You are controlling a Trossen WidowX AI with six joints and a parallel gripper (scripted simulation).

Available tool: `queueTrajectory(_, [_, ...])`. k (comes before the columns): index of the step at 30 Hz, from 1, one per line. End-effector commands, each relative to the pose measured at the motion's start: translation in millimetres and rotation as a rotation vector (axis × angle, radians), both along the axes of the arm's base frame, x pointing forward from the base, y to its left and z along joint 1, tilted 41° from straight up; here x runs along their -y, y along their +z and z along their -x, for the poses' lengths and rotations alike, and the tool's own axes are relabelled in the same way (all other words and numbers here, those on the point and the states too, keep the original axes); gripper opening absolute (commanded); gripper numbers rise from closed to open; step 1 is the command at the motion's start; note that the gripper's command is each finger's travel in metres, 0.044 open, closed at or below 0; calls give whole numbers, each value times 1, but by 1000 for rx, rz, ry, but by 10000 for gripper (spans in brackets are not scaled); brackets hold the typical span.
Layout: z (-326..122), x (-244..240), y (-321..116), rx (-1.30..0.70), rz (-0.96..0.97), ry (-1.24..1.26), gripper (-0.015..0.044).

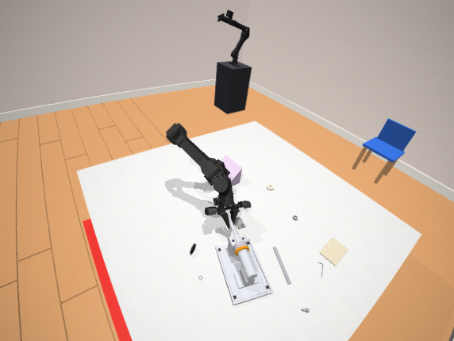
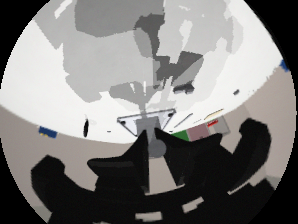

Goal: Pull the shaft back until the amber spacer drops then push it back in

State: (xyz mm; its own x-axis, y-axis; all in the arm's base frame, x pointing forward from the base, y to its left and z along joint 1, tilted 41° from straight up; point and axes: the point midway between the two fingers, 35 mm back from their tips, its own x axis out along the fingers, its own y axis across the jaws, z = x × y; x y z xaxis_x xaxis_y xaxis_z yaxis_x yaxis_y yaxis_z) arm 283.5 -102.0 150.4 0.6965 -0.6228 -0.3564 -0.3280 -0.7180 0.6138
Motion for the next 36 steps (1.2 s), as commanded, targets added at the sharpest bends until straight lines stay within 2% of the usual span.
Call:
queueTrajectory(1, [1,0,0,5,-3,-3,0])
queueTrajectory(36, [5,-1,-1,5,-3,-3,0])
